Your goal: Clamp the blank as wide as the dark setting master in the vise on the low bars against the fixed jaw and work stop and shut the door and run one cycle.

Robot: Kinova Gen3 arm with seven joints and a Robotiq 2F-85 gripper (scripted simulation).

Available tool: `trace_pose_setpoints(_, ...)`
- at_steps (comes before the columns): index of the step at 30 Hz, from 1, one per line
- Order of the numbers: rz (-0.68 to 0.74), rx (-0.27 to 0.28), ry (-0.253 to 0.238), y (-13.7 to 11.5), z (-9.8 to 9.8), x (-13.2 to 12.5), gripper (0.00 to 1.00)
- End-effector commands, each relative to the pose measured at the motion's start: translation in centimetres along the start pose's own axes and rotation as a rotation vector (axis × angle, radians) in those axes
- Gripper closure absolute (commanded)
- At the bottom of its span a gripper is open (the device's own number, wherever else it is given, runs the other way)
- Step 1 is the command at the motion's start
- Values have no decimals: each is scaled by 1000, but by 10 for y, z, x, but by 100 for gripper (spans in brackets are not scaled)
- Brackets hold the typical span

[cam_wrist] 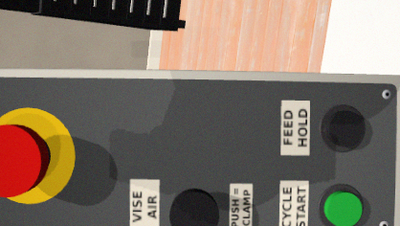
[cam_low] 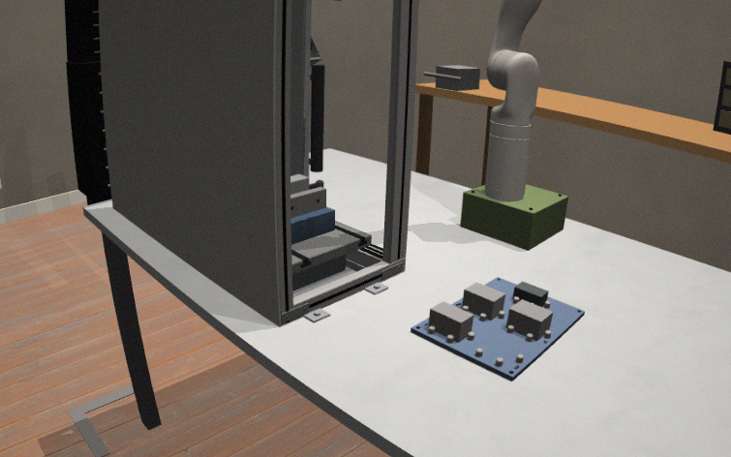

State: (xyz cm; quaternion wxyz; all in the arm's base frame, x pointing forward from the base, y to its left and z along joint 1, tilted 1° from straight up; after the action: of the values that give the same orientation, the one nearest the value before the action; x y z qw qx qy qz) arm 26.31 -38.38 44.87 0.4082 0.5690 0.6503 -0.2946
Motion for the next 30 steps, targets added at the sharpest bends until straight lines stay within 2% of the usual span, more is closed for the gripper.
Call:
trace_pose_setpoints(1,4,2,-3,-1,2,0,90)
trace_pose_setpoints(30,4,2,-3,-2,9,0,90)
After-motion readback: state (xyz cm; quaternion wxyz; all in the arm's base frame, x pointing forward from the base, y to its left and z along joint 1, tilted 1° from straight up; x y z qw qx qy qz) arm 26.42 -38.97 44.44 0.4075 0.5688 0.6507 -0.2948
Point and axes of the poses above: the point where the finger pads meet when closed, its own z axis out along the fingers, its own x axis across the jaws, y = z × x, the point moved 1 cm from there along -z, back along the fingers, and after that the axes turned 6 degrees about z, right-handed, at the moved point
